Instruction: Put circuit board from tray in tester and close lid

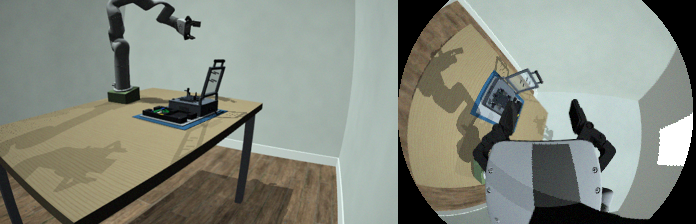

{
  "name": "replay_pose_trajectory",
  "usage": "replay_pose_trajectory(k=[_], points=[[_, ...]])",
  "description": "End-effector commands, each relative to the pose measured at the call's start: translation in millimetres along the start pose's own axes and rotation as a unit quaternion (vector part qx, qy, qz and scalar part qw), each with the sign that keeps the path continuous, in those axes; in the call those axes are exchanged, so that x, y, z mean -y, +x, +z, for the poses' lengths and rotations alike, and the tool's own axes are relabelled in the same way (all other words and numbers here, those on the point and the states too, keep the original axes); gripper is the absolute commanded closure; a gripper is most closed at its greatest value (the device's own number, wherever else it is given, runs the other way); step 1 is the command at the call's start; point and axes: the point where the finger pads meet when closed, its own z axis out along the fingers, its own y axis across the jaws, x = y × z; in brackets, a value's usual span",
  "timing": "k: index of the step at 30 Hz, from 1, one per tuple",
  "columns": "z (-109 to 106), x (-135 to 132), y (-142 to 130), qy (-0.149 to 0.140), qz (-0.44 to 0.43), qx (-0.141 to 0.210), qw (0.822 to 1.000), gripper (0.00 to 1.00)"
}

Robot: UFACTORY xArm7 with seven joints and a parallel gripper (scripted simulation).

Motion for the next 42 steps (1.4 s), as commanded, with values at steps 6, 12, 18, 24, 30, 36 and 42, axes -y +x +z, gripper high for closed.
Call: replay_pose_trajectory(k=[6, 12, 18, 24, 30, 36, 42], points=[[27.4, -25.0, -23.2, 0.028, -0.027, 0.045, 0.998, 0.0], [29.6, -26.7, -25.2, 0.031, -0.029, 0.049, 0.998, 0.0], [29.6, -26.7, -25.2, 0.031, -0.029, 0.049, 0.998, 0.0], [57.9, -47.5, -55.2, 0.073, -0.059, 0.091, 0.991, 0.0], [57.9, -47.5, -55.2, 0.073, -0.059, 0.091, 0.991, 0.0], [82.6, -62.2, -85.7, 0.121, -0.086, 0.122, 0.981, 0.0], [84.4, -63.1, -88.1, 0.126, -0.088, 0.124, 0.98, 0.0]])
